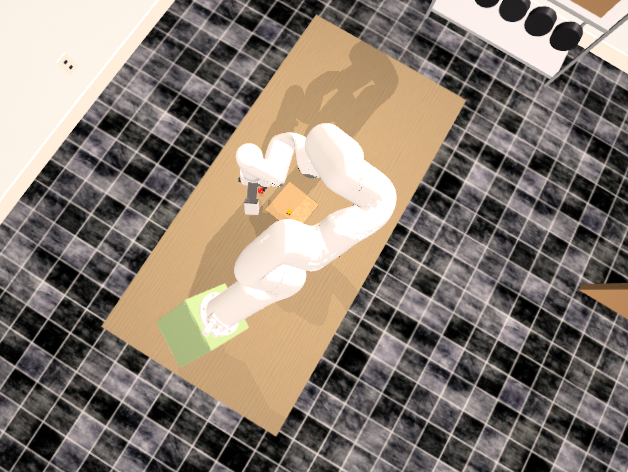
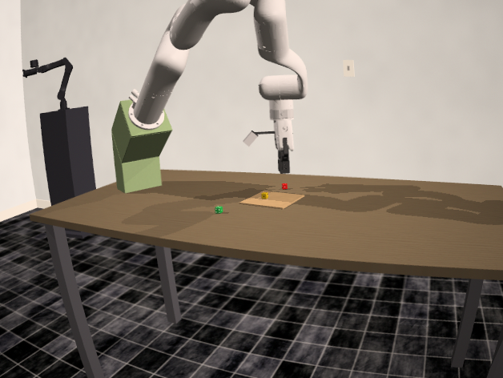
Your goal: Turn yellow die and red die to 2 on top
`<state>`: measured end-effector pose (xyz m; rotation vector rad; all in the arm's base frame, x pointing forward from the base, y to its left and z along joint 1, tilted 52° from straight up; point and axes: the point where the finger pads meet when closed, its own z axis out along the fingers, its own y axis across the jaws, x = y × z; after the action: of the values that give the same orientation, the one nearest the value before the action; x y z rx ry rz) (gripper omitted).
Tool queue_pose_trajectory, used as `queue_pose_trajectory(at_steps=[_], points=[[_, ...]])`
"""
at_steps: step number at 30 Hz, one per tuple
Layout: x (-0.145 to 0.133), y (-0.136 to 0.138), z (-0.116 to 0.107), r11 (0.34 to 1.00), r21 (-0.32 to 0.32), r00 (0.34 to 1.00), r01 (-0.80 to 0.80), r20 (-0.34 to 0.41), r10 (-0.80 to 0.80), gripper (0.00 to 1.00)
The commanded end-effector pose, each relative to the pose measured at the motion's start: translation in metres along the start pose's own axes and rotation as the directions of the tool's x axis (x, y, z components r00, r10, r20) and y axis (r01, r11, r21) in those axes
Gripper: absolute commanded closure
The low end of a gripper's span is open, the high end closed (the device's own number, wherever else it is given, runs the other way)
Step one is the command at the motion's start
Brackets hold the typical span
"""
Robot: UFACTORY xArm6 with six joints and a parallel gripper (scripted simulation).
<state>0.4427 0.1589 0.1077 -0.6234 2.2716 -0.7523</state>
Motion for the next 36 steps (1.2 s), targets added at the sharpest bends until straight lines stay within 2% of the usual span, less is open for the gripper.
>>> queue_pose_trajectory(at_steps=[1, 18, 36], points=[[-0.001, 0.000, 0.005, 1.000, -0.001, 1.000, -0.001, 0.002, 0.001, 0.69], [-0.001, 0.001, 0.027, 1.000, -0.001, 1.000, -0.001, 0.002, 0.001, 0.69], [-0.001, 0.001, 0.032, 1.000, -0.001, 1.000, -0.001, 0.002, 0.001, 0.69]])
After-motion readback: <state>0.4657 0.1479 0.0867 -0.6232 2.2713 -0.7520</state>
